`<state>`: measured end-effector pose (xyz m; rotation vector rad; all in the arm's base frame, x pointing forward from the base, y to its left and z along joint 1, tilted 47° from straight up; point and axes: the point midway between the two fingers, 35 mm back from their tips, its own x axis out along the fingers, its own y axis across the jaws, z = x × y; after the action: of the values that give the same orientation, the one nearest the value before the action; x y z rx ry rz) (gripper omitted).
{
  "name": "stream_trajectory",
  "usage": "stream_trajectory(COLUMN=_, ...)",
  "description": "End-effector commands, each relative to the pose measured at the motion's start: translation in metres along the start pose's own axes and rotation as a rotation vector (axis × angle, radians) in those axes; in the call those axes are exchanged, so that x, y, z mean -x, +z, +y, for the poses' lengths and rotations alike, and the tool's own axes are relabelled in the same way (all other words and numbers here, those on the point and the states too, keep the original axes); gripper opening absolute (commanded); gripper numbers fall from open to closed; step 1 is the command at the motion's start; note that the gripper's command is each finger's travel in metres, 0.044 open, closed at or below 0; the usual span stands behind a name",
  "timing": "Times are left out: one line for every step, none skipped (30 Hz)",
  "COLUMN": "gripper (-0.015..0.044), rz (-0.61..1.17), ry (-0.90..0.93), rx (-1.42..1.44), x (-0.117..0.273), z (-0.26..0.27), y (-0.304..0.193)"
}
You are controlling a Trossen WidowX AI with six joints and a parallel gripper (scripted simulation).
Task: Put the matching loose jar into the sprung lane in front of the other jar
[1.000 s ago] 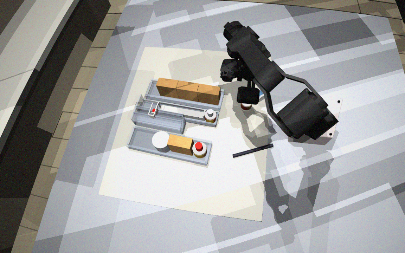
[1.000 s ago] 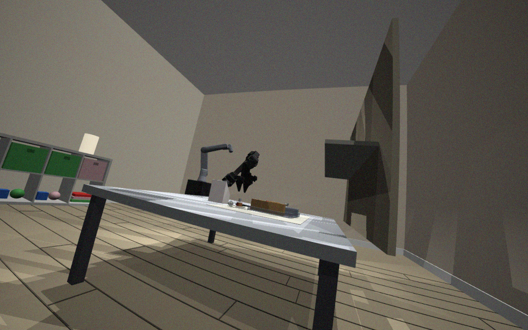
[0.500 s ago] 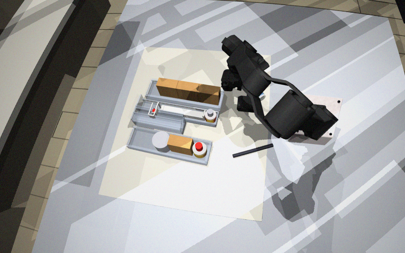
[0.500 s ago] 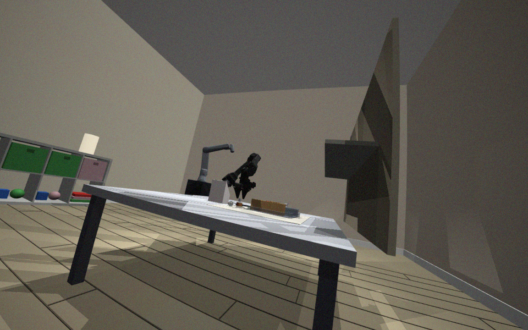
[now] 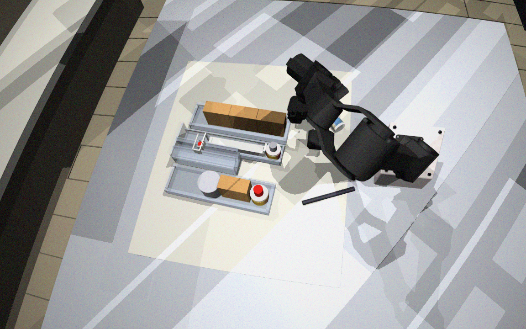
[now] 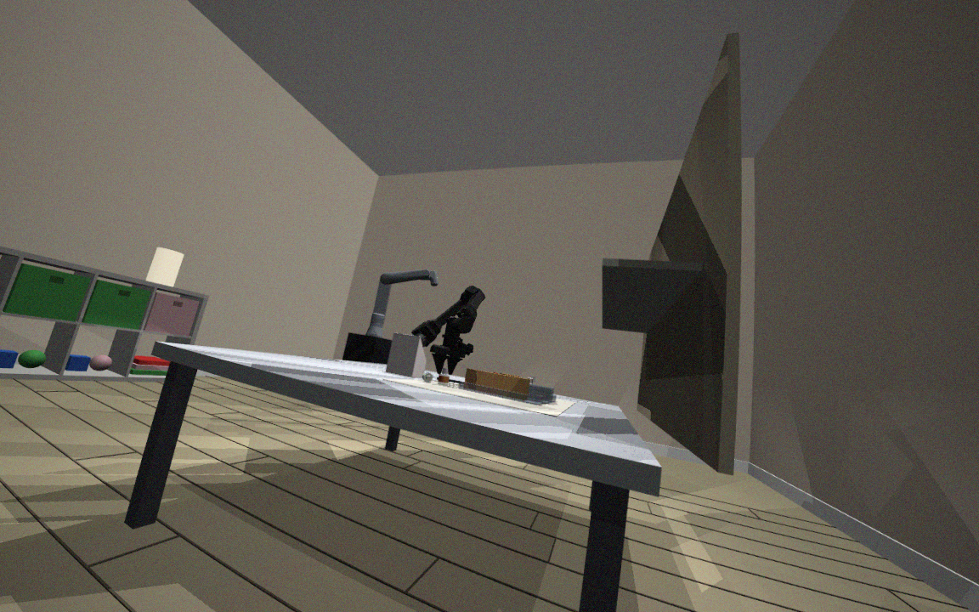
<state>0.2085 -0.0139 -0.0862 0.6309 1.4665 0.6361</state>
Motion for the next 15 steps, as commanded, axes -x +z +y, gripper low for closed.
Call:
stream_trajectory(gripper=0.0440, rz=0.000, ry=0.005, rx=-0.005, x=-0.0075, z=0.0012, y=-0.0013)
stream_trajectory(gripper=0.0440, rz=0.000, ry=0.006, rx=-0.005, x=-0.0091, z=0.0013, y=-0.0013)
stream_trajectory(gripper=0.0440, rz=0.000, ry=0.006, rx=-0.005, x=-0.0104, z=0.0014, y=-0.0014)
stream_trajectory(gripper=0.0440, rz=0.000, ry=0.006, rx=-0.005, x=-0.0112, z=0.0014, y=-0.0015)
stream_trajectory(gripper=0.0440, rz=0.000, ry=0.006, rx=-0.005, x=-0.0114, z=0.0015, y=-0.0015)
stream_trajectory(gripper=0.0414, rz=0.000, ry=0.006, rx=-0.005, x=-0.0114, z=0.0015, y=-0.0015)
stream_trajectory(gripper=0.0387, rz=0.000, ry=0.006, rx=-0.005, x=-0.0114, z=0.0015, y=-0.0015)
stream_trajectory(gripper=0.0361, rz=0.000, ry=0.006, rx=-0.005, x=-0.0114, z=0.0015, y=-0.0015)
stream_trajectory(gripper=0.0335, rz=0.000, ry=0.006, rx=-0.005, x=-0.0114, z=0.0015, y=-0.0015)
stream_trajectory(gripper=0.0309, rz=0.000, ry=0.006, rx=-0.005, x=-0.0114, z=0.0015, y=-0.0015)
stream_trajectory(gripper=0.0282, rz=0.000, ry=0.006, rx=-0.005, x=-0.0114, z=0.0015, y=-0.0015)
stream_trajectory(gripper=0.0256, rz=0.000, ry=0.006, rx=-0.005, x=-0.0114, z=0.0015, y=-0.0015)
stream_trajectory(gripper=0.0230, rz=0.000, ry=0.006, rx=-0.005, x=-0.0114, z=0.0015, y=-0.0015)
stream_trajectory(gripper=0.0204, rz=0.000, ry=0.006, rx=-0.005, x=-0.0114, z=0.0015, y=-0.0015)
stream_trajectory(gripper=0.0177, rz=0.000, ry=0.006, rx=-0.005, x=-0.0114, z=0.0015, y=-0.0015)
